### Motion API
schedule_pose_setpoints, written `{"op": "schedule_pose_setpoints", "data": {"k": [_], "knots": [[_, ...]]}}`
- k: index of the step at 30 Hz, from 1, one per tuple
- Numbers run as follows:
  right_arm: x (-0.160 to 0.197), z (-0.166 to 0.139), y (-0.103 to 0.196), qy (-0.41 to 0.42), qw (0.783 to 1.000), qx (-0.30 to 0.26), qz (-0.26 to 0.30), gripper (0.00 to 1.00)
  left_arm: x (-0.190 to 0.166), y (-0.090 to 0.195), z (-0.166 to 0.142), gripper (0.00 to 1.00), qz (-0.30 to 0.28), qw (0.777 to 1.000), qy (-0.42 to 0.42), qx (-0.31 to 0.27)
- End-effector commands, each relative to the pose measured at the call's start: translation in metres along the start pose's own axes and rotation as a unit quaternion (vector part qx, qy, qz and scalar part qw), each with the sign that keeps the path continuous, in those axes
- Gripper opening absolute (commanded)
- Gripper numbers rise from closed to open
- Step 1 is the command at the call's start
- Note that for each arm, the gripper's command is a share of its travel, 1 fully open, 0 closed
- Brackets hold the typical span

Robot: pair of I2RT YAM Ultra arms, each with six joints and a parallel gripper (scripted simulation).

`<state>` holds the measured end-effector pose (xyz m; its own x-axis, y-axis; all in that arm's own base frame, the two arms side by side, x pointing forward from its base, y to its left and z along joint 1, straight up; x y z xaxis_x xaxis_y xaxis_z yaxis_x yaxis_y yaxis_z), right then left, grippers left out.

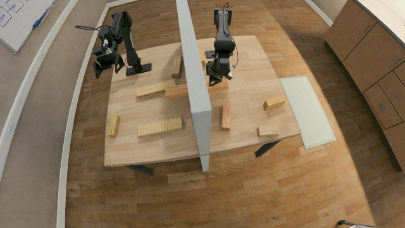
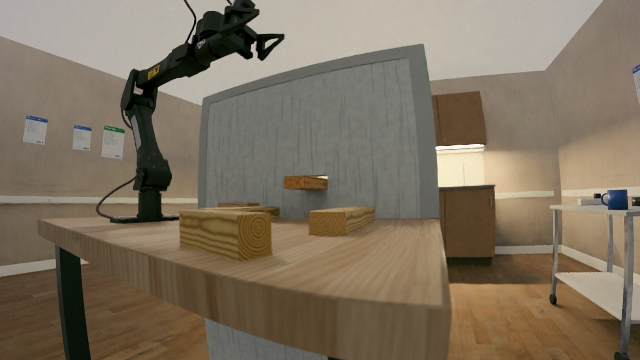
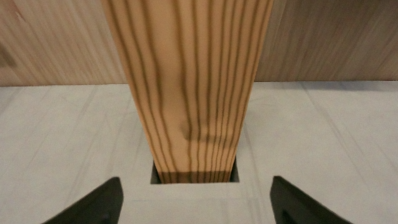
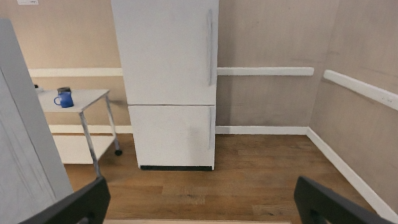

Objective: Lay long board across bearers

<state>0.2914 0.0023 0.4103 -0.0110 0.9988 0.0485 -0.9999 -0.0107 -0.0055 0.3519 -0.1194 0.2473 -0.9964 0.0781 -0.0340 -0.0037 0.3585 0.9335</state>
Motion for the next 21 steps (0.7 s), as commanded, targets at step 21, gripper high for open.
{"op": "schedule_pose_setpoints", "data": {"k": [21], "knots": [[0.000,0.022,0.009,-0.002,1.000,-0.028,-0.005,1.00,0.013,0.029,0.088,0.78,0.001,1.000,0.008,-0.012]]}}
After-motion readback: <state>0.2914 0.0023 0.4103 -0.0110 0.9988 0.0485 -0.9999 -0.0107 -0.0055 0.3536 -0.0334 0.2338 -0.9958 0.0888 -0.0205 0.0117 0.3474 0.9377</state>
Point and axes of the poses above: on each arm, the point where the finger pads meet when closed, its own y axis back along the fingers, its own x axis across the jaws, z = x × y, the point moved 9 cm from there along y, back along the fingers, and after that the axes turned 3 degrees about -y, right-handed, at the moved point
